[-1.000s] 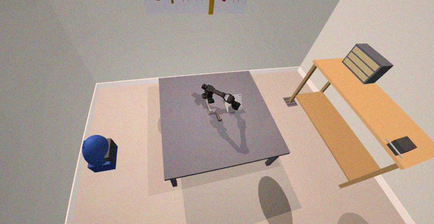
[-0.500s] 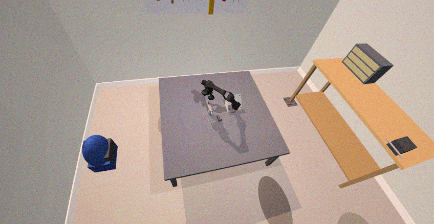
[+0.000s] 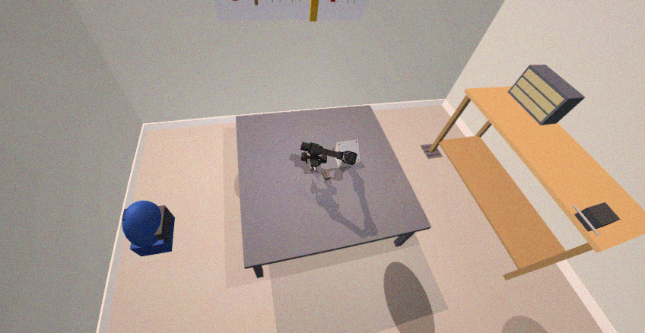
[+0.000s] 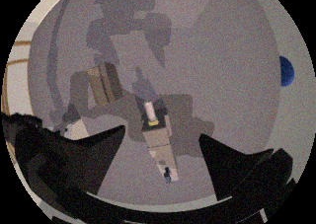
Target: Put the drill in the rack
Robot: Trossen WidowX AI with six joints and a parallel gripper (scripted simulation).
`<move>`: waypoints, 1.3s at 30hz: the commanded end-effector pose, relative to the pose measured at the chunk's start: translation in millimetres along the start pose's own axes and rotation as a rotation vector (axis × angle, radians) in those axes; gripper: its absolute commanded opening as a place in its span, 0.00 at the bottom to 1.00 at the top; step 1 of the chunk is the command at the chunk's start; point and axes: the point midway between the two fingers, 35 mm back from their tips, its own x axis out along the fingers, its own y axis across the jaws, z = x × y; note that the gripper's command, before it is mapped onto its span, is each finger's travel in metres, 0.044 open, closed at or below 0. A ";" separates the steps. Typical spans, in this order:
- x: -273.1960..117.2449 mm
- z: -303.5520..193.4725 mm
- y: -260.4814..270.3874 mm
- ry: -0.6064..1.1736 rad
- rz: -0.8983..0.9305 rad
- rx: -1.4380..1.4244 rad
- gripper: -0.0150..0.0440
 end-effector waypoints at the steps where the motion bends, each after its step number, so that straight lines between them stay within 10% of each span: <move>1: 21.8 29.0 26.3 -0.026 0.017 -0.355 1.00; 39: 56.0 21.1 22.8 -0.026 0.017 -0.355 1.00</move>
